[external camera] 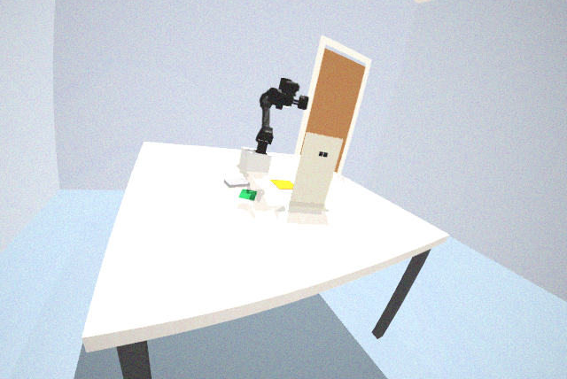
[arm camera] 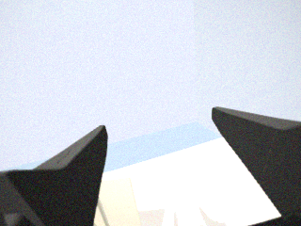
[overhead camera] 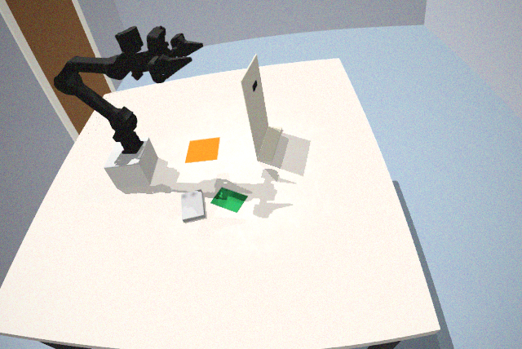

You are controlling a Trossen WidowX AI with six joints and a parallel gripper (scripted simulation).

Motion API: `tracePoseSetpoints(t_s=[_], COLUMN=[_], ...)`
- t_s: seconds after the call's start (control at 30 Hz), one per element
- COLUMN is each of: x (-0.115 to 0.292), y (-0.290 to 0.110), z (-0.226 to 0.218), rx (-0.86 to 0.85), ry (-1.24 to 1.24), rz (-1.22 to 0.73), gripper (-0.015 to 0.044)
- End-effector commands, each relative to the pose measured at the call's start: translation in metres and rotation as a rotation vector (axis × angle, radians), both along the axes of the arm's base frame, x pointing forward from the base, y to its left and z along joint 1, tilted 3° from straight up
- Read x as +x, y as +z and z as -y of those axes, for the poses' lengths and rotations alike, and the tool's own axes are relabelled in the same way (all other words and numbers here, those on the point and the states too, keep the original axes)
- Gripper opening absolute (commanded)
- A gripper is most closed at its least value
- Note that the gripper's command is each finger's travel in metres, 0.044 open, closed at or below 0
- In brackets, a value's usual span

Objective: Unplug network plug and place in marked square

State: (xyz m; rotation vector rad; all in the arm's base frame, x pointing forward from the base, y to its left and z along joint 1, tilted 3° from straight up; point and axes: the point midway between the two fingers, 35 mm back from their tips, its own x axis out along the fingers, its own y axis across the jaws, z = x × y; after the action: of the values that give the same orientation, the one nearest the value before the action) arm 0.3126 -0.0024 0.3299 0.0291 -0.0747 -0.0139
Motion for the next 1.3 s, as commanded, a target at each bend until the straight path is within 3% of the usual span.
tracePoseSetpoints(t_s=[0.0,0.3,0.77,1.27], x=[0.001,0.020,0.021,-0.016], y=[-0.001,-0.040,-0.108,-0.171], z=[-0.001,-0.031,-0.086,-0.130], rx=[0.006,0.299,0.787,1.300], ry=[0.001,0.057,0.139,0.201], rz=[0.000,-0.012,-0.057,-0.136], gripper=[0.0374,0.0156,0.0156,0.0156])
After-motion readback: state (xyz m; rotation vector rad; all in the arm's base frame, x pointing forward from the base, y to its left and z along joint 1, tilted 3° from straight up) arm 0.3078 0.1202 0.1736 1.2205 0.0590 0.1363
